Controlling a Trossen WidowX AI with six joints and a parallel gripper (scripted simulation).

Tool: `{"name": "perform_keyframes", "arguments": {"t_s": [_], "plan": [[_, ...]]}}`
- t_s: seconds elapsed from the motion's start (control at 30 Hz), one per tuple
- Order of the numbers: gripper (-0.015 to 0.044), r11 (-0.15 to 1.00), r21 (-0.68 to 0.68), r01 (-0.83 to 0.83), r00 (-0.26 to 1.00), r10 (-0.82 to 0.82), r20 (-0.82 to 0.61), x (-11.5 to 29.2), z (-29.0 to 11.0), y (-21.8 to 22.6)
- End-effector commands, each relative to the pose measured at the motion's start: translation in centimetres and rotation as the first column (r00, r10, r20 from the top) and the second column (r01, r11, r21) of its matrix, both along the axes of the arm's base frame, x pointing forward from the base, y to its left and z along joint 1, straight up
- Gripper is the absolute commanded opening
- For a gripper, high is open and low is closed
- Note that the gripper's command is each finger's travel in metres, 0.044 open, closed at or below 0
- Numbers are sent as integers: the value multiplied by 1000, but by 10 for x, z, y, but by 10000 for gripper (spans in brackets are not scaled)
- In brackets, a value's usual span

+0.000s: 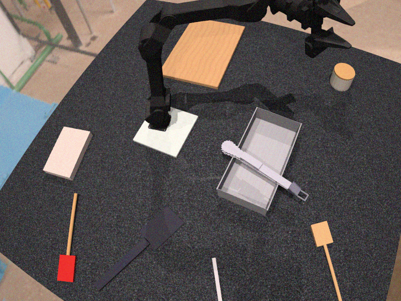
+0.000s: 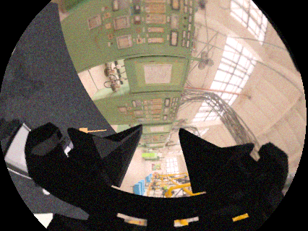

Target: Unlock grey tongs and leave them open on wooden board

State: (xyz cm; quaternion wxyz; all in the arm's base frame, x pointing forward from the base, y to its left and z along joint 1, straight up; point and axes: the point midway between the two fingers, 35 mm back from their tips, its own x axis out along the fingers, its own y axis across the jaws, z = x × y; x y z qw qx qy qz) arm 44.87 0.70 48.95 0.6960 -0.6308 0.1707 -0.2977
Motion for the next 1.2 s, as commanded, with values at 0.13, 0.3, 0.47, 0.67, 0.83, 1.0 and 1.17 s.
{"name": "perform_keyframes", "arguments": {"t_s": [0.13,0.3,0.47,0.67,0.83,1.0,1.17], "plan": [[260,957,291,10,979,51,-199,49,-121,-25],[260,877,462,131,947,26,-319,50,-191,-43],[260,731,594,336,891,-43,-452,33,-258,-62],[260,458,627,630,757,-182,-627,-12,-326,-84],[260,240,567,788,616,-288,-734,-50,-355,-93],[260,240,567,788,616,-288,-734,-50,-355,-93],[260,241,564,789,614,-289,-735,-53,-355,-98]]}}
